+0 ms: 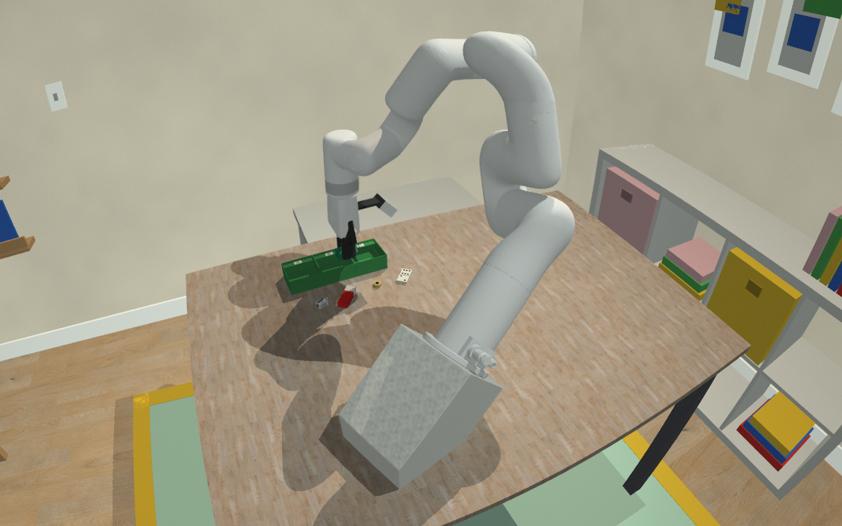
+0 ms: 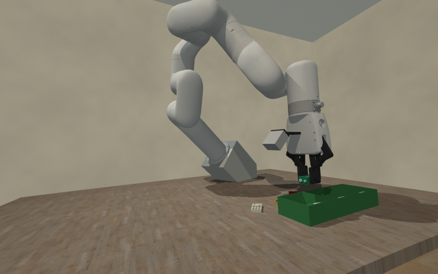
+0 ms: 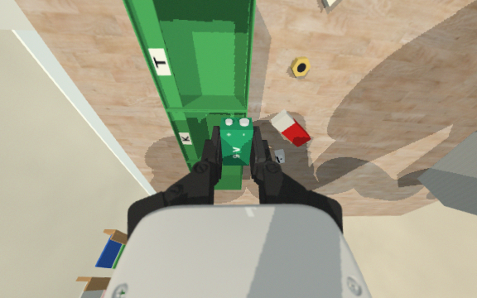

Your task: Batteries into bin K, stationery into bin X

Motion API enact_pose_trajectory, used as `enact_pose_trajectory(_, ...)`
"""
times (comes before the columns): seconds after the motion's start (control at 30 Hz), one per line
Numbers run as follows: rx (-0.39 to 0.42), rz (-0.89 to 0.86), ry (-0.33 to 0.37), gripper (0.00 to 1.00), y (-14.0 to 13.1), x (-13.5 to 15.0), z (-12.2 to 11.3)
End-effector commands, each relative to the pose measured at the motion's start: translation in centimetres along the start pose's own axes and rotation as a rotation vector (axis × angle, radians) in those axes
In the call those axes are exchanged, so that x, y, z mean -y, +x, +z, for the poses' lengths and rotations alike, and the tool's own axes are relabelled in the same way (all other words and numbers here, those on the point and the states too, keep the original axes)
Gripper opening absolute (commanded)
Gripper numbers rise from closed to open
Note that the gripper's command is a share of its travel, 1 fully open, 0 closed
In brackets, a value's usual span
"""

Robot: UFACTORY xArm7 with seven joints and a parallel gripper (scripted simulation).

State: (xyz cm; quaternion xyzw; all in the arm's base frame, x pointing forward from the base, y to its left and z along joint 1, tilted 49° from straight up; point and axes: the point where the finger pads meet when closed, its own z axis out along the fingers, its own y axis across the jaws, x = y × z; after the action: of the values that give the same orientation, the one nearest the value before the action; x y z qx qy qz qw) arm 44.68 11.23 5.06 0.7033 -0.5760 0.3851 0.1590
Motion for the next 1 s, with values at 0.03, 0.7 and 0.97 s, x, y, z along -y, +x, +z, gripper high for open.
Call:
enact_pose_trajectory(0.03,-0.004,-0.005,-0.004,0.00,-3.07,2.54,0.06)
enact_pose_trajectory(0.7,-0.004,-0.005,-0.004,0.00,-2.96,2.49,0.06)
enact_pose_trajectory(0.97,-0.004,-0.005,-0.004,0.00,-2.86,2.38,0.06)
